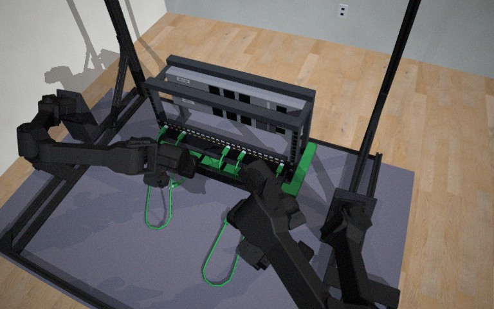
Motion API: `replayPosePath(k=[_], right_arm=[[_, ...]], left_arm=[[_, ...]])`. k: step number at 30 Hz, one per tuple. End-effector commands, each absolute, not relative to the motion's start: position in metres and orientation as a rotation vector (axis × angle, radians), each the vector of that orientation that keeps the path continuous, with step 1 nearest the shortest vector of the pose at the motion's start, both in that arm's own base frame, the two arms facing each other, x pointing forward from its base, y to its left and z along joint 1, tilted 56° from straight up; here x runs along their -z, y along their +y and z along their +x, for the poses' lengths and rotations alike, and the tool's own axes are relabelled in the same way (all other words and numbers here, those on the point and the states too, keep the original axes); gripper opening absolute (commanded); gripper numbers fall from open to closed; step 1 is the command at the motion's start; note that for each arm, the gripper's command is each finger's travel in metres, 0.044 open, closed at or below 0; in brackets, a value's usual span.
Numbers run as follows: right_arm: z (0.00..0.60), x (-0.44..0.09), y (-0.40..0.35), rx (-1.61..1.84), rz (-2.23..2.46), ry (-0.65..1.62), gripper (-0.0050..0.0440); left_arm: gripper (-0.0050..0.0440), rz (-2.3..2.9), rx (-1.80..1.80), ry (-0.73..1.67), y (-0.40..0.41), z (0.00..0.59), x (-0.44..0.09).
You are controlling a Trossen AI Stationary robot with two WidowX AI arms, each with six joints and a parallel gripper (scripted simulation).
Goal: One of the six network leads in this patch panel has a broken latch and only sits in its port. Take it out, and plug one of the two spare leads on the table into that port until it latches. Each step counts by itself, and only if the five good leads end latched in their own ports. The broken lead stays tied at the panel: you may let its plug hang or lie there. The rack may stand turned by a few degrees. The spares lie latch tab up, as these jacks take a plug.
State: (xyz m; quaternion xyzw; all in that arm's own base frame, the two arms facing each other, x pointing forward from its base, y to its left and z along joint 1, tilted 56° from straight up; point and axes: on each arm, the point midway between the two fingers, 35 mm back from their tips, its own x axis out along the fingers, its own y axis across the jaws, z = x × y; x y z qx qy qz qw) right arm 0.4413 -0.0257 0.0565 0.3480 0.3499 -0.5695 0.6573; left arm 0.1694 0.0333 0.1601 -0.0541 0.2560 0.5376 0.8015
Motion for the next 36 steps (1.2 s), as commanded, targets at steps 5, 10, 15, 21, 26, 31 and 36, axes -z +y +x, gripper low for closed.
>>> replayPosePath(k=[5, 10, 15, 21, 26, 31, 36], right_arm=[[0.442, -0.057, -0.025, 1.291, 0.797, 0.786, 0.0054], [0.451, -0.007, 0.006, 1.295, 0.828, 0.757, 0.0054], [0.451, -0.007, 0.006, 1.295, 0.828, 0.757, 0.0054], [0.451, -0.007, 0.006, 1.295, 0.828, 0.757, 0.0054], [0.453, 0.008, 0.015, 1.296, 0.839, 0.747, 0.0054], [0.453, 0.008, 0.015, 1.296, 0.839, 0.747, 0.0054], [0.453, 0.008, 0.015, 1.296, 0.839, 0.747, 0.0054]], left_arm=[[0.0176, -0.116, -1.153, 0.549, 0.033, 0.169, -0.160], [0.0176, -0.116, -1.153, 0.549, 0.033, 0.169, -0.160], [0.0176, -0.116, -1.153, 0.549, 0.033, 0.169, -0.160], [0.0176, -0.116, -1.153, 0.549, 0.033, 0.169, -0.160], [0.0176, -0.116, -1.153, 0.549, 0.033, 0.169, -0.160], [0.0176, -0.116, -1.153, 0.549, 0.033, 0.169, -0.160], [0.0176, -0.116, -1.153, 0.549, 0.033, 0.169, -0.160]])
